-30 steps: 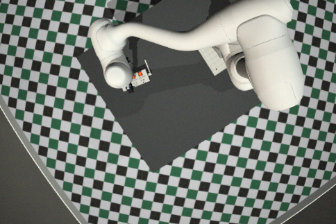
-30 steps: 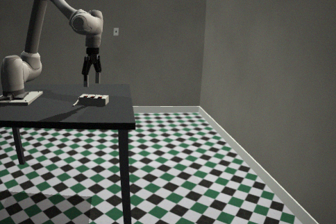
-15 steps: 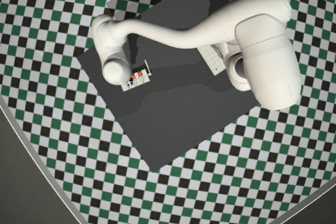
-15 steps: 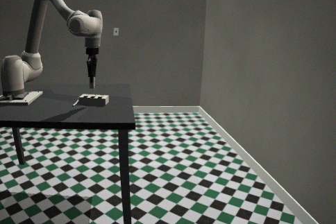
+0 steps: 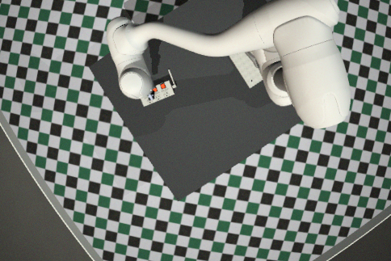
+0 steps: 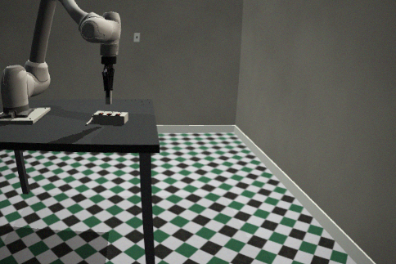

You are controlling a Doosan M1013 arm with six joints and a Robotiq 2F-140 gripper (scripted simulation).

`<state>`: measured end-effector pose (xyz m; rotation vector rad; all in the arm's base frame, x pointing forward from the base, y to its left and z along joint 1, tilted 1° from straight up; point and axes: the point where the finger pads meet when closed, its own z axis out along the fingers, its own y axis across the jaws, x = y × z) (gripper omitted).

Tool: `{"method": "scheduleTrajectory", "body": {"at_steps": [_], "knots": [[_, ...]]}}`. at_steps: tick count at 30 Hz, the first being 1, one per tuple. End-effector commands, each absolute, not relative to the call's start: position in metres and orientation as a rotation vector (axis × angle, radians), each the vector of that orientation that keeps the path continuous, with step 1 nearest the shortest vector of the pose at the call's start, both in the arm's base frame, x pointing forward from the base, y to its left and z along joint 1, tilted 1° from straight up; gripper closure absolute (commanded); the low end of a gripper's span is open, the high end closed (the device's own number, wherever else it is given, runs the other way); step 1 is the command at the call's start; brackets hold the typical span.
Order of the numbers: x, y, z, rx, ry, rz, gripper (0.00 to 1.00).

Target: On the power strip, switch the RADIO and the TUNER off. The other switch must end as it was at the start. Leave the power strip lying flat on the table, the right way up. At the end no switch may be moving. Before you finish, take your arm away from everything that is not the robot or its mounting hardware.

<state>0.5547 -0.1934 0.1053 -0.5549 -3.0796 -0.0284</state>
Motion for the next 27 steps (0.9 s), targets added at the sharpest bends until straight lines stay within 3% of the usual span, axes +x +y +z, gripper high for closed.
{"method": "scheduleTrajectory", "body": {"at_steps": [1,27], "knots": [[0.555,-0.193,0.105,-0.555,-3.080,-0.029,1.00],[0.555,-0.193,0.093,-0.554,-3.080,-0.029,1.00]]}}
